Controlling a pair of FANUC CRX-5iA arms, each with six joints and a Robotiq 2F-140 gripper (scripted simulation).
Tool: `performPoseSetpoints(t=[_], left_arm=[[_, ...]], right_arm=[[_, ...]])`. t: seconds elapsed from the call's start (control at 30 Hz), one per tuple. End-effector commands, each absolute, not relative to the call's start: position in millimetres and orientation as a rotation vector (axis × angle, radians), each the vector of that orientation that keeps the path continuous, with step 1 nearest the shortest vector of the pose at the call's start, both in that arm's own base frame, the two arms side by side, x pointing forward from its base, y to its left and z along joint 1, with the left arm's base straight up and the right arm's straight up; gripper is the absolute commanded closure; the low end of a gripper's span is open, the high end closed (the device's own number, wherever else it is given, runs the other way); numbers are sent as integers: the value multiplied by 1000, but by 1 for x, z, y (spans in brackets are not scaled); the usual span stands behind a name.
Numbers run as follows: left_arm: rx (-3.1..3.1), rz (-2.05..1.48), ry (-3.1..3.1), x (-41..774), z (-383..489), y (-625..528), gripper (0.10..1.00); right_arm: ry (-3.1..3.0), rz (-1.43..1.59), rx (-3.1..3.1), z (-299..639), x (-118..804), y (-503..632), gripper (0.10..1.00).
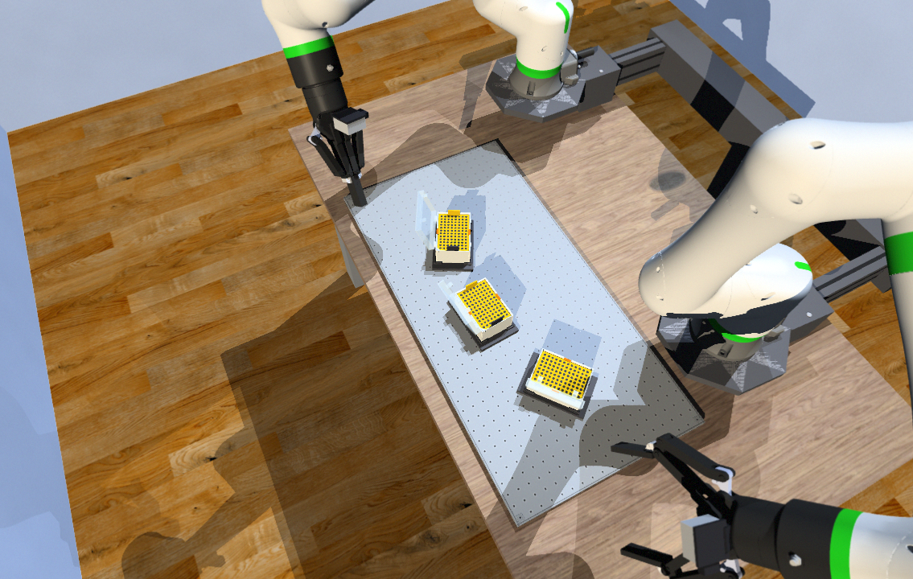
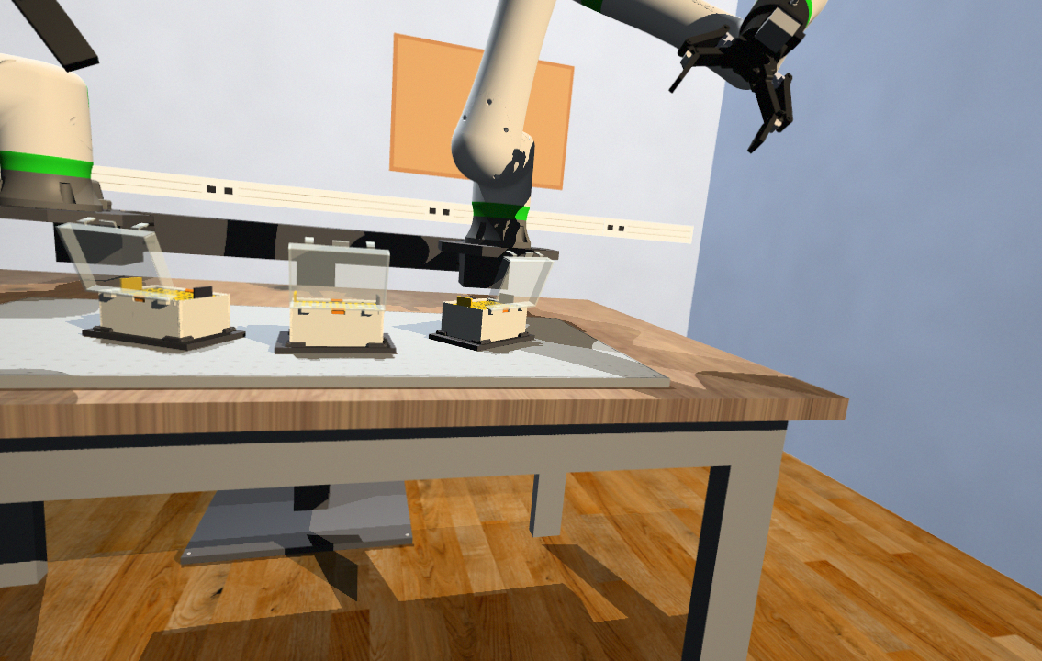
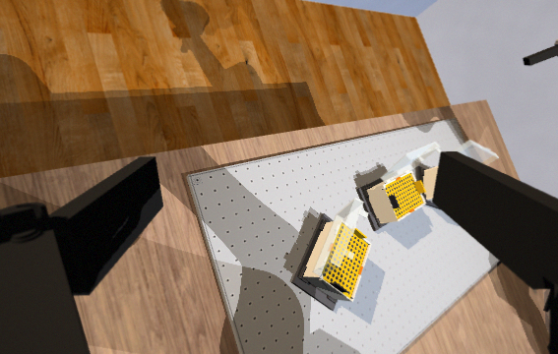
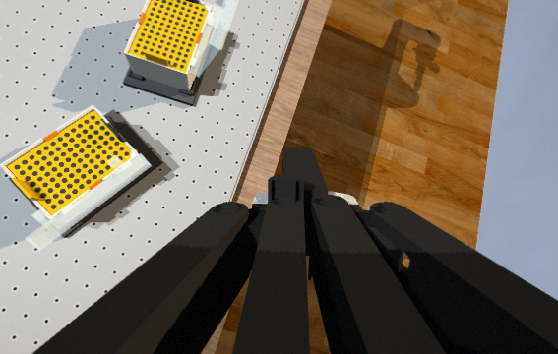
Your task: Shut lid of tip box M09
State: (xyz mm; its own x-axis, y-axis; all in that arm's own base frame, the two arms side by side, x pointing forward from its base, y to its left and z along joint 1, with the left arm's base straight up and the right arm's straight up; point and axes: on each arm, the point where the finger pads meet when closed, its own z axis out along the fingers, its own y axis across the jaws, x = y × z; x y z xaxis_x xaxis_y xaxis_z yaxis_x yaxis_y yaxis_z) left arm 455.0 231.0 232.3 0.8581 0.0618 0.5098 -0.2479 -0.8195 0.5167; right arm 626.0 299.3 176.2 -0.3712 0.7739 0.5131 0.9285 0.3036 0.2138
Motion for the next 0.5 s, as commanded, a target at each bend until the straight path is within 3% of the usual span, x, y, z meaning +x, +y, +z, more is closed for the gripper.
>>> performPoseSetpoints(t=[0.0,0.47], left_arm=[[2451,683,-95,446,233,245,98],[2536,583,172,409,227,291,98]], right_arm=[[-2264,-698,-1537,178,626,299,999],[-2264,-698,-1537,178,626,299,999]])
